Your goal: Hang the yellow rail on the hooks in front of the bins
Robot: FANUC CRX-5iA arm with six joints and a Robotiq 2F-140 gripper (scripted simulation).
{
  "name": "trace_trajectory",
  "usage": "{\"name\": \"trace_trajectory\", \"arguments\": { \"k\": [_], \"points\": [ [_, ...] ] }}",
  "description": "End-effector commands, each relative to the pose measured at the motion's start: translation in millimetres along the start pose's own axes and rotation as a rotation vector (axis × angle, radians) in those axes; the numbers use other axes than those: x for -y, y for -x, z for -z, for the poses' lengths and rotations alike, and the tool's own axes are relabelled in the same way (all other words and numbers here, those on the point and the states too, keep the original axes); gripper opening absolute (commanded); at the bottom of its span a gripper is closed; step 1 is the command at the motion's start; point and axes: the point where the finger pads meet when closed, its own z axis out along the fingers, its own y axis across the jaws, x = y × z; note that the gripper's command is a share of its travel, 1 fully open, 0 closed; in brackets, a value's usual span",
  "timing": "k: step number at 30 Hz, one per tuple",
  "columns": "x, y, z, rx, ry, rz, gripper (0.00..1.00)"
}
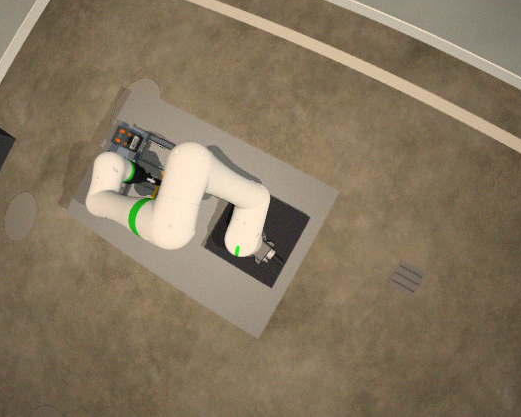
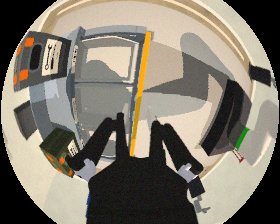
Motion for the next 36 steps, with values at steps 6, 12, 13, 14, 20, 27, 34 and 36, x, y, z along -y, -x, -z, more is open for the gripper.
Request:
{"name": "trace_trajectory", "arguments": {
  "k": [6,12,13,14,20,27,34,36],
  "points": [
    [0.2,0.0,0.2,0.0,0.0,0.0,0.3],
    [0.2,0.0,16.2,0.0,0.0,0.0,0.3],
    [0.2,0.0,24.2,0.0,0.0,0.0,0.3],
    [0.2,0.0,32.2,0.0,0.0,0.0,0.3],
    [0.2,0.0,40.2,0.0,0.0,0.0,0.3],
    [0.2,0.0,40.2,0.0,0.0,0.0,0.3],
    [0.2,0.0,100.2,0.0,0.0,0.0,0.3],
    [0.2,0.0,100.2,0.0,0.0,0.0,0.3]
  ]
}}
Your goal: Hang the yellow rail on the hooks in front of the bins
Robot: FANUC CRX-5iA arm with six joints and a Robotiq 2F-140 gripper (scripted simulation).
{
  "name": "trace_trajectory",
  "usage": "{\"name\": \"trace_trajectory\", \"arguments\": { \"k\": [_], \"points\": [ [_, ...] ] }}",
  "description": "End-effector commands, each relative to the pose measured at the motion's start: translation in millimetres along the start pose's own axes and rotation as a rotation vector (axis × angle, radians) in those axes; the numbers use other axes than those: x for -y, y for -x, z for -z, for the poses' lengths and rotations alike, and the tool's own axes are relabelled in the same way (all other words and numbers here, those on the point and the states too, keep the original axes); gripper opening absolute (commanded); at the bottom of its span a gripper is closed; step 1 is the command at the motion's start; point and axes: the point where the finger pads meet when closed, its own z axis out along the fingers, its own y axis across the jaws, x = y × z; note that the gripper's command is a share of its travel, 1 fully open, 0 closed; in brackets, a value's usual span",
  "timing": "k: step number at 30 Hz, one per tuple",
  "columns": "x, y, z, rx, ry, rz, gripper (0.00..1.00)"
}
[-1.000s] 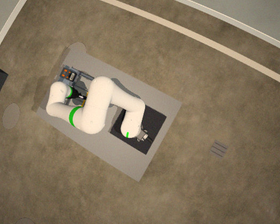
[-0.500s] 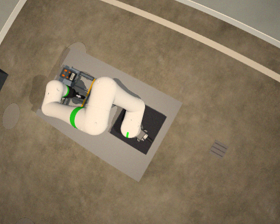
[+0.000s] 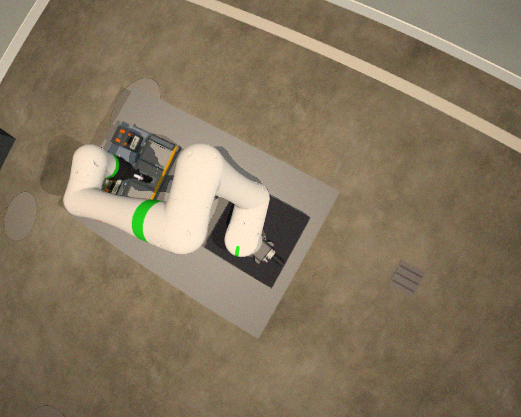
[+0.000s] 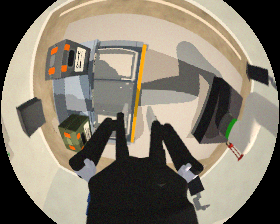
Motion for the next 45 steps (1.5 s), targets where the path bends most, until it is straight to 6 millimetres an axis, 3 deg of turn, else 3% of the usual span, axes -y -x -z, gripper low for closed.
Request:
{"name": "trace_trajectory", "arguments": {
  "k": [1,45],
  "points": [
    [0.1,0.2,1.1,0.0,0.001,0.0,0.3],
    [0.1,0.2,-15.3,0.0,0.001,0.0,0.3]
  ]
}}
